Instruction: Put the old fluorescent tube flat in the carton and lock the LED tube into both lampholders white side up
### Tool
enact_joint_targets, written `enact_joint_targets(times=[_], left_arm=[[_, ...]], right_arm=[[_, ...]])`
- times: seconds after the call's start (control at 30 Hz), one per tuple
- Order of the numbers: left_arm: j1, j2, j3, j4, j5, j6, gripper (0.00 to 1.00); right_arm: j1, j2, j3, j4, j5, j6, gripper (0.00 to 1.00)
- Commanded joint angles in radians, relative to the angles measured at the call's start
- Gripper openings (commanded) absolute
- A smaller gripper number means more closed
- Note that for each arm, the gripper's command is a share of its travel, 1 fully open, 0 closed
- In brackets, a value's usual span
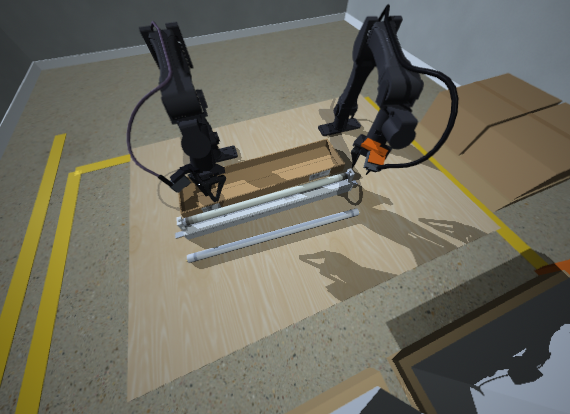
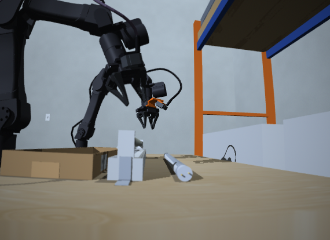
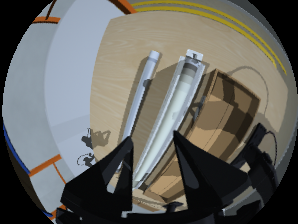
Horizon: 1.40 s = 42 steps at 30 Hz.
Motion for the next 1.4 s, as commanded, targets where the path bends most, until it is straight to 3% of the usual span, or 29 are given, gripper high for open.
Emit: enact_joint_targets(times=[0.0,0.2,0.33,0.6,0.67,1.23,1.37], left_arm=[[-0.099,0.025,0.025,0.033,-0.073,0.064,0.49],[-0.310,0.078,0.063,0.050,-0.243,0.169,0.49],[-0.410,0.103,0.084,0.051,-0.288,0.197,0.49],[-0.458,0.094,0.086,0.053,-0.271,0.175,0.49],[-0.475,0.129,0.038,0.061,-0.247,0.170,0.49],[-0.455,0.080,0.062,0.063,-0.261,0.169,0.49],[-0.442,0.137,-0.008,0.134,-0.260,0.189,0.49]], right_arm=[[0.034,0.047,0.040,-0.069,-0.043,0.192,0.49],[0.091,0.134,0.076,-0.131,-0.108,0.523,0.49],[0.109,0.197,0.106,-0.167,-0.138,0.641,0.49],[0.121,0.214,0.118,-0.167,-0.117,0.629,0.49],[0.123,0.227,0.053,-0.165,-0.114,0.596,0.49],[0.110,0.197,0.063,-0.136,-0.108,0.591,0.49],[0.096,0.229,0.011,-0.042,-0.108,0.591,0.49]])
